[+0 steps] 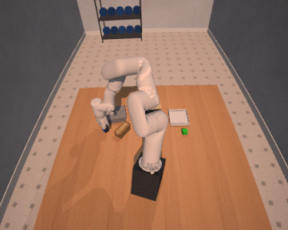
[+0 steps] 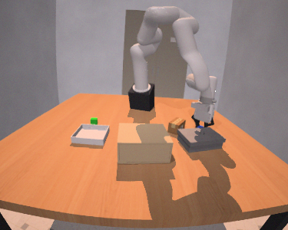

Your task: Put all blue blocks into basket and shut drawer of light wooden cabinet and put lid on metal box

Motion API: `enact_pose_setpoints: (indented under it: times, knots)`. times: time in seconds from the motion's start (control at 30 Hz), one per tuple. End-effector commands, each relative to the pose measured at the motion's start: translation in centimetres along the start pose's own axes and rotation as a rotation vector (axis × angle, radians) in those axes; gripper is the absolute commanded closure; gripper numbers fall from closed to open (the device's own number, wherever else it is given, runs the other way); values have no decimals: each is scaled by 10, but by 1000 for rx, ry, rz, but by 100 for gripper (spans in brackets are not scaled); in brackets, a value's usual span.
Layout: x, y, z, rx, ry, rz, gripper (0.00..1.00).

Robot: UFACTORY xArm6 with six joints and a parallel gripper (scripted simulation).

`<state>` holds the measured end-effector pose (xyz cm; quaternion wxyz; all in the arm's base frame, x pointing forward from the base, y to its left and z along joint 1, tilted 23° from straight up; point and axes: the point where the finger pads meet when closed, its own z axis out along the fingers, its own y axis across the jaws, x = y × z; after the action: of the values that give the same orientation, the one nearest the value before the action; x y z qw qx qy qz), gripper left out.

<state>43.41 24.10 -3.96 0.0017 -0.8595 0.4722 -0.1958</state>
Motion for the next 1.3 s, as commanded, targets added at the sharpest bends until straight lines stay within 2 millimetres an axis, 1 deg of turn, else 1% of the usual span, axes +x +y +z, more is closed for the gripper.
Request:
enact_pose_setpoints:
  times: [0.0,0.57,0.73,0.93,1.0,1.27]
  knots:
    - [0,-1,-1,2,0,0,100]
    - [0,-1,-1,2,0,0,100]
    - [0,-1,-4,2,0,0,100]
    - [0,-1,-14,2,0,0,100]
    - [0,-1,-14,2,0,0,100]
    - [0,-1,-41,2,0,0,100]
